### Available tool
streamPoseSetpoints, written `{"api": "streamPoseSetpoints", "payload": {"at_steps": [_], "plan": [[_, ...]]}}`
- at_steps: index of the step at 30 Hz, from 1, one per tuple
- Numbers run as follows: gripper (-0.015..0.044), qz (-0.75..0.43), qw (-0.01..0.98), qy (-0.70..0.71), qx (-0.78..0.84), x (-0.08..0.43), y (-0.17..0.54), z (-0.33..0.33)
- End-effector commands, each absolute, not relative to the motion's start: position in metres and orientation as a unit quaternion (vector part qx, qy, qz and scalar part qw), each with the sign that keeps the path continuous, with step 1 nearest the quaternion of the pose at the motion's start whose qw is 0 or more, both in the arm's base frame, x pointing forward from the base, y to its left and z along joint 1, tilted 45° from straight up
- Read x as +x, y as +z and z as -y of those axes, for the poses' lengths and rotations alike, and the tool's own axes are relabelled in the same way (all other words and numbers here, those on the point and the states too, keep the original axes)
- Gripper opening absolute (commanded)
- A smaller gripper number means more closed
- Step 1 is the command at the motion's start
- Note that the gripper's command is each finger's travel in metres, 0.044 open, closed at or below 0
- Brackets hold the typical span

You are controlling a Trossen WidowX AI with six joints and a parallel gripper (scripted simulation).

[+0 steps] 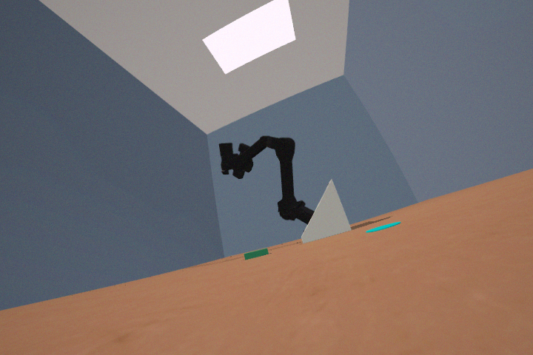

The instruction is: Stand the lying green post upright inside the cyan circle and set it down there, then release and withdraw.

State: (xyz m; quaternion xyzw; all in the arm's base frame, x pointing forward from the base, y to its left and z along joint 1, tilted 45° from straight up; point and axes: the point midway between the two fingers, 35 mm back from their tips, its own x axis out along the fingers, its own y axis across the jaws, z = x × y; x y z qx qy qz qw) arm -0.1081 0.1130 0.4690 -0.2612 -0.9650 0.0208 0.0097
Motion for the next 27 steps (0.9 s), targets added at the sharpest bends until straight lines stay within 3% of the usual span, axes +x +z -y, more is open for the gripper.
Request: {"api": "streamPoseSetpoints", "payload": {"at_steps": [1,7,17,27], "plan": [[0.0374,0.966,0.009,0.016,-0.258,-0.109,0.469,-0.111],[0.0233,0.979,0.016,-0.15,-0.136,-0.144,0.479,-0.041],[0.0233,0.888,0.104,-0.434,0.106,-0.14,0.466,0.112],[0.0233,0.657,0.266,-0.637,0.305,-0.046,0.416,0.228]]}}
